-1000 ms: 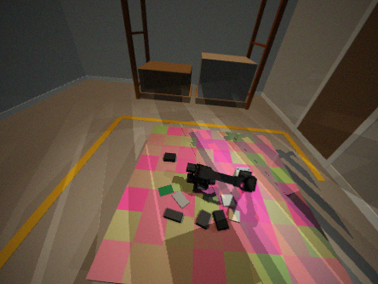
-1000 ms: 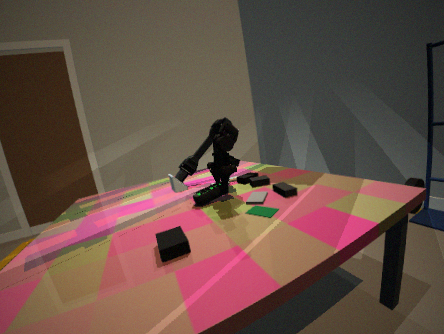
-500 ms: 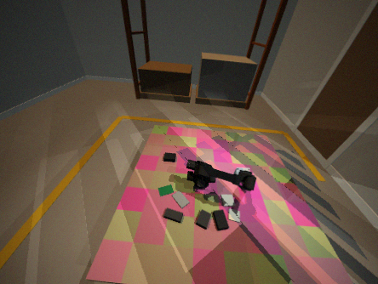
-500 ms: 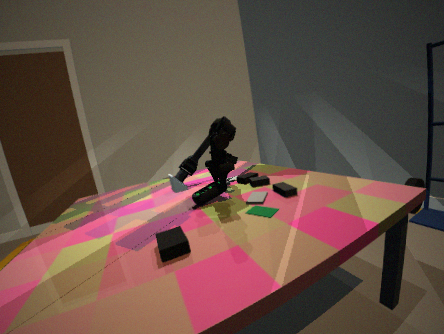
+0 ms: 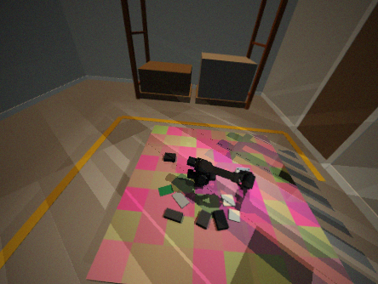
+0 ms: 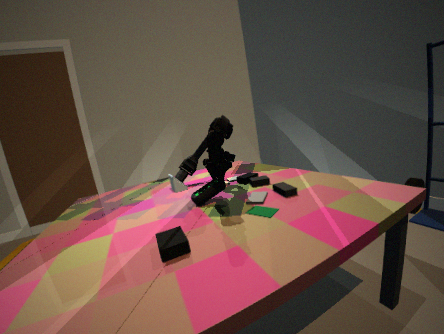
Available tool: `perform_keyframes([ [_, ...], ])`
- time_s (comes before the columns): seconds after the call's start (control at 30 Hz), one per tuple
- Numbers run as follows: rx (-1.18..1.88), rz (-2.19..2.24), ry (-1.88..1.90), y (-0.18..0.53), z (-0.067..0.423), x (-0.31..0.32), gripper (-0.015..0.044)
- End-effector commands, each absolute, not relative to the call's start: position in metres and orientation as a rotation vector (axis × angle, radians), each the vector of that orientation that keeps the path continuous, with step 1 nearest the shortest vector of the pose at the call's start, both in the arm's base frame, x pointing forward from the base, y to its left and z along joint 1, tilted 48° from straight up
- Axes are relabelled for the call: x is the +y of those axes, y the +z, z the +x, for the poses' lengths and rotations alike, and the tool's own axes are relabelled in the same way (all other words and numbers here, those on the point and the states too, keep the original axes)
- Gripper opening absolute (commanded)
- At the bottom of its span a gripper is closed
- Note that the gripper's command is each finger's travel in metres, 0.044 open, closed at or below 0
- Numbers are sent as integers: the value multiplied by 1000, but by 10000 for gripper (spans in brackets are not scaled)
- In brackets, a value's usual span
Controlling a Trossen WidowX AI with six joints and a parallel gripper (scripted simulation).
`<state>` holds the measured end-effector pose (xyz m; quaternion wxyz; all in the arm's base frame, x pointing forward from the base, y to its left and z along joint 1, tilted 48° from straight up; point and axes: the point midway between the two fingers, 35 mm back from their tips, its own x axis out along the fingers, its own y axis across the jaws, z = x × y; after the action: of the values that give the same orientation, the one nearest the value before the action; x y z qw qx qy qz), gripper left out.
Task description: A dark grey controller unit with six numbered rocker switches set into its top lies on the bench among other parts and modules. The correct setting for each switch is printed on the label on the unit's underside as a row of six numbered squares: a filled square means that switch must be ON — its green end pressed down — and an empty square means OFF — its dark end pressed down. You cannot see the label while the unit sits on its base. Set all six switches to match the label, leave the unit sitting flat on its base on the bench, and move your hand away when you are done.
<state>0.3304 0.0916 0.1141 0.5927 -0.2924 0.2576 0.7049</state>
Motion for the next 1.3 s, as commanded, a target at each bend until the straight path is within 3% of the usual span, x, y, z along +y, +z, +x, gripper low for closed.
perform_keyframes([
  [0.0, 592, -676, 1637, 114, 332, 85, 336],
  [1.27, 537, -610, 1655, 110, 337, 54, 336],
])
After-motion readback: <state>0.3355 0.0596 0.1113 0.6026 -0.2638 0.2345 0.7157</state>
